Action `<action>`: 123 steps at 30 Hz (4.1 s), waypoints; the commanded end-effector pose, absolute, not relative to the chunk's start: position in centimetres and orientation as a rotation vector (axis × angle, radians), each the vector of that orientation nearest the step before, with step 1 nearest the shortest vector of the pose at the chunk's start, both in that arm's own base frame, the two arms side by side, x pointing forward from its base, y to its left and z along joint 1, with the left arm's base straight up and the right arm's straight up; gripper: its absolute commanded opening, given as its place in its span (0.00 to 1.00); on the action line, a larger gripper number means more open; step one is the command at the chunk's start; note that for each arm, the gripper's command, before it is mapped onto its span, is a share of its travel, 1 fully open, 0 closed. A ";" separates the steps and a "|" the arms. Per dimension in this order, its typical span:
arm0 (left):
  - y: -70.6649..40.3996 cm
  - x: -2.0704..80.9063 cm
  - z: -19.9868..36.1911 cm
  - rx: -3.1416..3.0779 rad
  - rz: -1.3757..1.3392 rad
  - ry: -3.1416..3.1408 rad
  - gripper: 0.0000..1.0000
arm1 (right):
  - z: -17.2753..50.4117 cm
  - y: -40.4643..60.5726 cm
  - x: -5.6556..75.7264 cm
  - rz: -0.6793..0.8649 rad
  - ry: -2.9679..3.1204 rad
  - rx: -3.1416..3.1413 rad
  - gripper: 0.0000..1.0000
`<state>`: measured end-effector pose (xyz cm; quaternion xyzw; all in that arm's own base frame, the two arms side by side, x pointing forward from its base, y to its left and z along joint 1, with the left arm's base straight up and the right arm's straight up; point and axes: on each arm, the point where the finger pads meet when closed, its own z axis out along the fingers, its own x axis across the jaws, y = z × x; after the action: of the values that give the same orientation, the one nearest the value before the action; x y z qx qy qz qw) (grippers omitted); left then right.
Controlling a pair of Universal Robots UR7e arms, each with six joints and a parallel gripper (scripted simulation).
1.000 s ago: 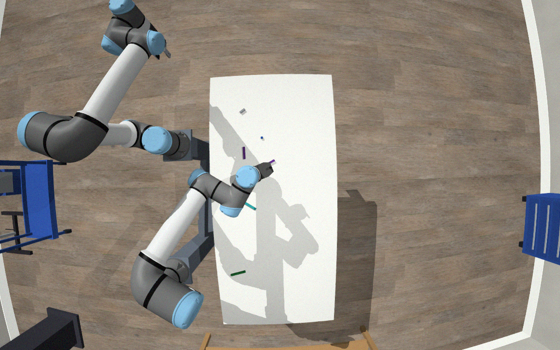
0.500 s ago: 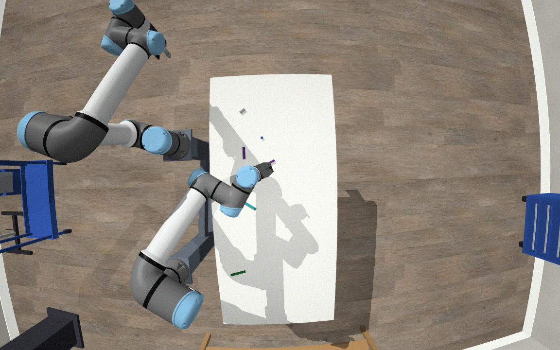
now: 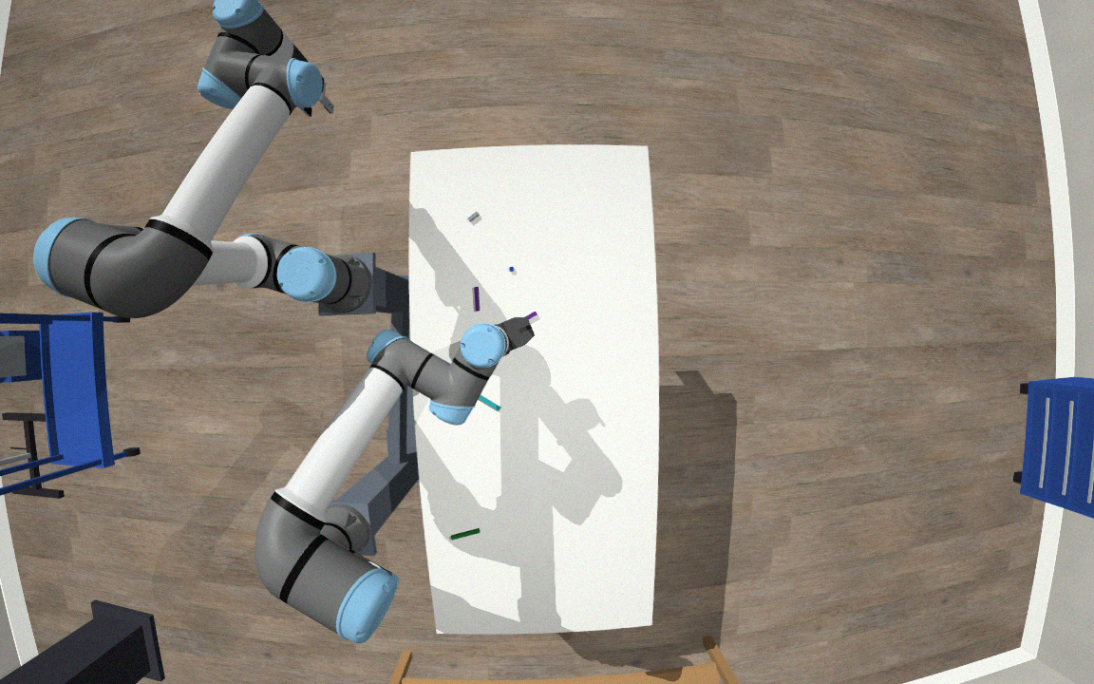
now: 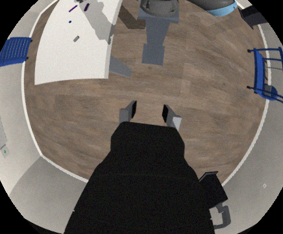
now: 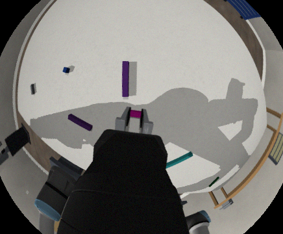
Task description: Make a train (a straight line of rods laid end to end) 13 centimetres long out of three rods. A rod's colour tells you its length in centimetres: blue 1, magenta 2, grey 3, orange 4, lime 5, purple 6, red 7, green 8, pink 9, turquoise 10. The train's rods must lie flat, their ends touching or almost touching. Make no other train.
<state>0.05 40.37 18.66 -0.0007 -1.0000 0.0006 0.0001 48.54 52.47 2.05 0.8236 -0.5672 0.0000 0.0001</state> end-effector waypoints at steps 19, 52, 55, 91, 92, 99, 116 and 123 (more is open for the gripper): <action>40.4 0.1 18.7 -0.002 0.000 -3.142 1.00 | 2.1 52.5 48.6 0.000 -1.783 2.589 0.40; 40.4 0.1 18.7 -0.002 0.000 -3.142 1.00 | 11.8 52.5 48.6 0.000 -1.783 2.589 0.40; 40.4 0.1 18.7 -0.002 0.000 -3.142 1.00 | 12.1 52.5 48.6 0.000 -1.783 2.589 0.40; 40.4 0.1 18.7 -0.002 0.000 -3.142 1.00 | 13.6 43.7 36.8 0.000 -1.537 2.742 0.40; 40.4 0.1 18.7 -0.002 0.000 -3.142 1.00 | 13.6 43.0 36.1 0.000 -1.520 2.751 0.40; 40.4 0.1 18.7 -0.002 0.000 -3.142 1.00 | 12.8 38.7 32.0 0.000 -1.420 2.804 0.40; 40.4 0.1 18.7 -0.002 0.000 -3.142 1.00 | 12.1 36.3 30.0 0.000 -1.368 2.830 0.40; 40.4 0.1 18.7 -0.002 0.000 -3.142 1.00 | 12.1 36.3 30.0 0.000 -1.368 2.830 0.40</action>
<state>0.05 40.37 18.66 -0.0007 -1.0000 0.0006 0.0001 30.02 36.28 12.09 0.9003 -0.4353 -0.0001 0.0000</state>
